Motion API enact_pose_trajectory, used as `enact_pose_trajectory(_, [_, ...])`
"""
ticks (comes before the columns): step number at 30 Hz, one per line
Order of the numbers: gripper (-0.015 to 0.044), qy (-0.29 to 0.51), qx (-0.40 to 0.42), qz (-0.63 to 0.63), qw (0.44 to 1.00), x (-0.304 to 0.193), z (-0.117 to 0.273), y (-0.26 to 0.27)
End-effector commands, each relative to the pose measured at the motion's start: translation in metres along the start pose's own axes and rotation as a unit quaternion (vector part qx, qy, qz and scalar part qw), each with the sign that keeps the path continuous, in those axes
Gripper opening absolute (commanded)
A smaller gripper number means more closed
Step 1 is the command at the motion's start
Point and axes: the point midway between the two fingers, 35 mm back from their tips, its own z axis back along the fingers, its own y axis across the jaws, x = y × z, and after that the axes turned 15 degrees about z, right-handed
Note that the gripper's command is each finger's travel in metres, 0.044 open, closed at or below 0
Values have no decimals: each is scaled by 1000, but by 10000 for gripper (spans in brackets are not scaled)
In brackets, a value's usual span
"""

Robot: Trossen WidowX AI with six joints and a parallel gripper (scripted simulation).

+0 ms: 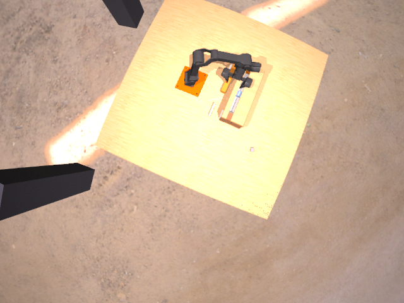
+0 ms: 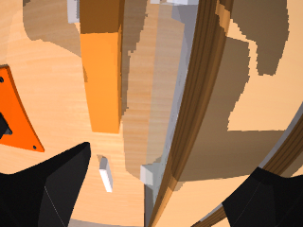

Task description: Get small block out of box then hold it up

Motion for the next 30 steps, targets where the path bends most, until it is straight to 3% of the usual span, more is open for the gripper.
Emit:
enact_pose_trajectory(1, [400, 0, 0, 0, 1000, -2, 0, 1])
enact_pose_trajectory(30, [400, 3, 1, 0, 1000, -57, -21, 15])
